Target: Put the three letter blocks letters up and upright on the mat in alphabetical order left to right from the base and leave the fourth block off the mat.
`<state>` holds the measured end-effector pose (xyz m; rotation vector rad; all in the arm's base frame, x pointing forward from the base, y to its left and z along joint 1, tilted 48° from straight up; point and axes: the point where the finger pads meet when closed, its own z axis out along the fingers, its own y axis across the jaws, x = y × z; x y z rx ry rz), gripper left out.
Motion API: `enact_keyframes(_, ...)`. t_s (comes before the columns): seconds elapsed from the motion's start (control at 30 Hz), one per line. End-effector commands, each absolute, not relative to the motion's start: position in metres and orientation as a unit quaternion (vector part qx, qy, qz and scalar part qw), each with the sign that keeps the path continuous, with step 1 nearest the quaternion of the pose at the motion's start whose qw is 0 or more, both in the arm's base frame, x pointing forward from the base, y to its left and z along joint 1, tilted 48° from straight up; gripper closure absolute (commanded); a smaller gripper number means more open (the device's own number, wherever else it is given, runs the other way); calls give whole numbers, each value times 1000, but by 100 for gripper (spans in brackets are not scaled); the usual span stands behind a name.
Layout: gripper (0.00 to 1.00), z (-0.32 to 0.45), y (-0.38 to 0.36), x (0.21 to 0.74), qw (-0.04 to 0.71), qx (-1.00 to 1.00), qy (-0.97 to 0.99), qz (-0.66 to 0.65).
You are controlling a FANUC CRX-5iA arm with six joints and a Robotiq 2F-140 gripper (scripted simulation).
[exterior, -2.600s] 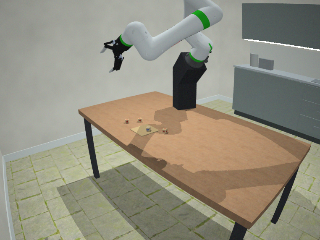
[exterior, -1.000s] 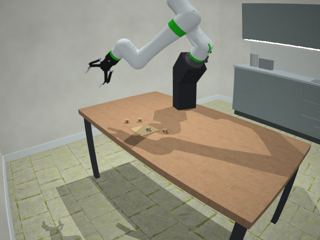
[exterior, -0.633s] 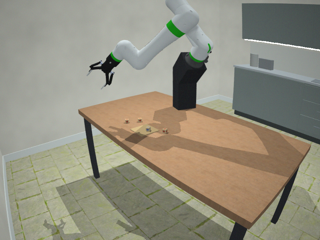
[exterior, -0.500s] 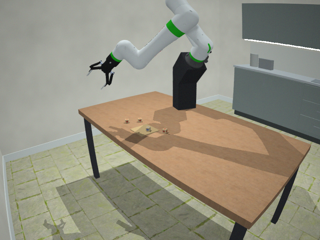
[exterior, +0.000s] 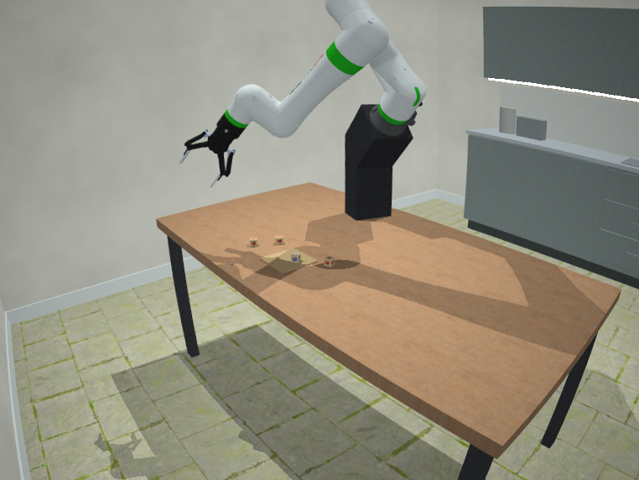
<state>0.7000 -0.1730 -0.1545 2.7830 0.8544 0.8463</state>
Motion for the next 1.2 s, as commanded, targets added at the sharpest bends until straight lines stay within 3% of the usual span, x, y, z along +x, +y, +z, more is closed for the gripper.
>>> enact_keyframes(0.0,0,-186,-141,678,-2,905,308,293)
enact_keyframes(0.57,0,-232,-36,595,-162,863,336,341)
enact_keyframes(1.17,0,-208,68,507,-333,800,302,399)
